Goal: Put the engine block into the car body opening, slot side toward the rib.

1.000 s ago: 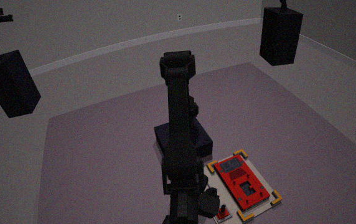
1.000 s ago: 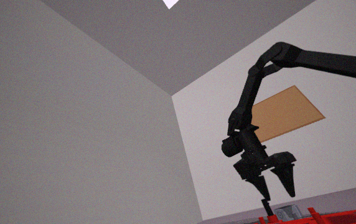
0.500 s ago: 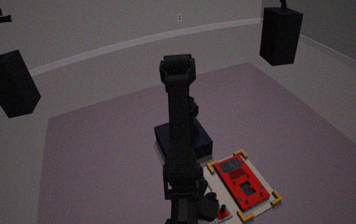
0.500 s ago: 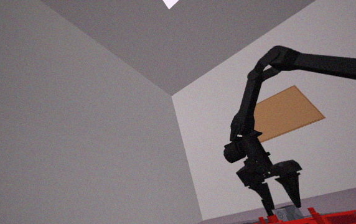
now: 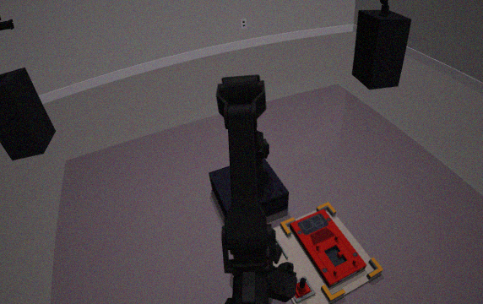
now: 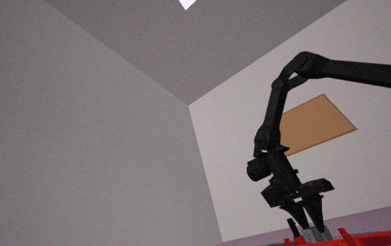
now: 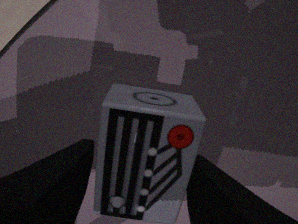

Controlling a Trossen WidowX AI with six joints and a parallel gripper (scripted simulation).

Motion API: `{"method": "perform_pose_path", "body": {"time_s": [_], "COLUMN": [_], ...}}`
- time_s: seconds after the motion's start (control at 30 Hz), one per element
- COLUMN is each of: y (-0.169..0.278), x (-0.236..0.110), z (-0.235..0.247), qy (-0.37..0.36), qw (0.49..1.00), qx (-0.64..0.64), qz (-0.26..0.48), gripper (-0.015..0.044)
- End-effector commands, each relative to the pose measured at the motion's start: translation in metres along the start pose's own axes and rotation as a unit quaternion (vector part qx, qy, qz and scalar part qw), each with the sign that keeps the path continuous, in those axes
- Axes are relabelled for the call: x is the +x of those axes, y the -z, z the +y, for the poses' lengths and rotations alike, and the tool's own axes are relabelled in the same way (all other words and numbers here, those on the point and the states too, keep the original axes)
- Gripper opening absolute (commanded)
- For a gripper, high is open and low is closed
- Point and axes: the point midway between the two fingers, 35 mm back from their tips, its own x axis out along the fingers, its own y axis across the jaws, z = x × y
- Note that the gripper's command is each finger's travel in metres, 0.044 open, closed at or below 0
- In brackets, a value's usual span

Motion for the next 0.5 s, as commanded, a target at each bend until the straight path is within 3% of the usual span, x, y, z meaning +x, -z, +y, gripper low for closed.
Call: {"method": "perform_pose_path", "body": {"time_s": [0.0, 0.17, 0.3, 0.47], "y": [0.001, 0.001, 0.0, -0.001], "x": [0.0, 0.0, -0.004, -0.019], "z": [-0.001, -0.001, -0.002, -0.006], "qy": [0.002, 0.002, 0.002, 0.002], "qw": [1.0, 1.0, 1.0, 1.0], "qx": [-0.002, -0.002, -0.002, -0.002], "qz": [0.002, 0.002, 0.002, 0.002], "gripper": [0.0138, 0.0105, 0.0, 0.0]}}
